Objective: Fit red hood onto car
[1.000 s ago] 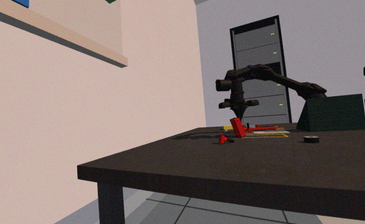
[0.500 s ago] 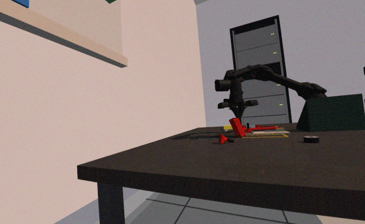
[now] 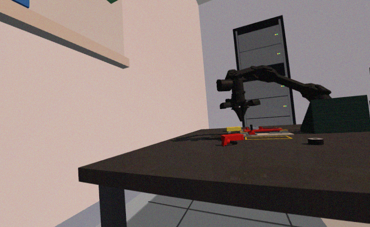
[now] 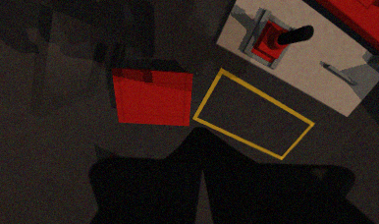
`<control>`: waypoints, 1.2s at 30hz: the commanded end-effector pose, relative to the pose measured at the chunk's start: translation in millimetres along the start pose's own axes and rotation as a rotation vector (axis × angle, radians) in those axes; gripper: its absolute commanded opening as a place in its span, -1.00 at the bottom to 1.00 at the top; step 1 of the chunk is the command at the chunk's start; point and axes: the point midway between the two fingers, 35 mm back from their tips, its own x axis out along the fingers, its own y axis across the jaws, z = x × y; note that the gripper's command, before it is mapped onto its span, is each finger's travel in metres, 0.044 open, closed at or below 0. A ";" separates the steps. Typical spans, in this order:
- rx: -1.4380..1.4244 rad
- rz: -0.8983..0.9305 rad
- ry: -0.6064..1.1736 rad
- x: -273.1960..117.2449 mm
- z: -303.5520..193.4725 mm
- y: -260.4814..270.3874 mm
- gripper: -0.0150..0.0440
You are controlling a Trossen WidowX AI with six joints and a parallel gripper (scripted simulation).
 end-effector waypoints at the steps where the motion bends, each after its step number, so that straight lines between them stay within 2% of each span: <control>1: 0.001 0.019 0.004 -39.5 -3.9 2.5 -0.49; 5: 0.001 0.019 0.004 -70.9 -4.1 -1.8 -0.49; 30: -0.006 0.026 0.000 -66.2 -6.1 -0.2 -0.49; 32: -0.059 0.028 0.000 -64.0 -5.8 1.5 -0.31; 36: -0.362 0.035 -0.005 -51.3 -3.7 11.5 0.04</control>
